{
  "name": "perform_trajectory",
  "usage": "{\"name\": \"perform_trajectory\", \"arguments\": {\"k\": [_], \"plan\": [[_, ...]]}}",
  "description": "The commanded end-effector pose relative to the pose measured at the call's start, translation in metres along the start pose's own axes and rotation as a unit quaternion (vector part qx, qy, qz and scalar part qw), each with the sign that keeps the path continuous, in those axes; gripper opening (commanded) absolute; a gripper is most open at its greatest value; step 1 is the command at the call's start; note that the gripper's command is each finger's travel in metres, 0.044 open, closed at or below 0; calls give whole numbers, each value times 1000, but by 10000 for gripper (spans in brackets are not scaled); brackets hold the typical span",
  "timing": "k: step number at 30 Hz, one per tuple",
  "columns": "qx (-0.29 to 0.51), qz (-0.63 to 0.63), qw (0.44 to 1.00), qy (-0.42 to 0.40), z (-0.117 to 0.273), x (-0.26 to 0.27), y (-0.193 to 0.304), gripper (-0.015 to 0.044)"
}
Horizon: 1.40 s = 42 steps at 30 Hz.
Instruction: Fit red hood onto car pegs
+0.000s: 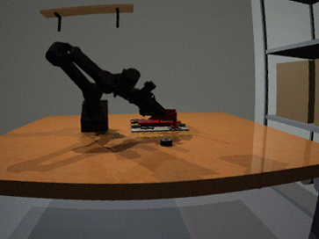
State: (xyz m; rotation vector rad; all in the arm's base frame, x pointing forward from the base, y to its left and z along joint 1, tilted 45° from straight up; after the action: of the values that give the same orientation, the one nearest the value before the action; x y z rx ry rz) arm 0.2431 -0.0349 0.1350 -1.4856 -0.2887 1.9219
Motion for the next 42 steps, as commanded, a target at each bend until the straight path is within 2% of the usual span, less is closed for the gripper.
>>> {"name": "perform_trajectory", "arguments": {"k": [1, 21, 42], "plan": [[0, -52, 999, 1, 0, 0, 0, 0], [0, -290, 957, 1, 0, 0, 1, 0], [-1, -524, 852, 1, 0, 0, 1, 0]]}}
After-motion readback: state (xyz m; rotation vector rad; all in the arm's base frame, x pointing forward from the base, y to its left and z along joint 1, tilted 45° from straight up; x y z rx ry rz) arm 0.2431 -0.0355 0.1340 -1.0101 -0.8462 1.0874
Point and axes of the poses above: the point midway between the two fingers, 35 mm back from their tips, its own z axis back along the fingers, its own x axis across the jaws, y = z × x, the point moved 5 cm from there along z, back along the fingers, and after that the axes turned 15 degrees about z, right-handed, at the moved point
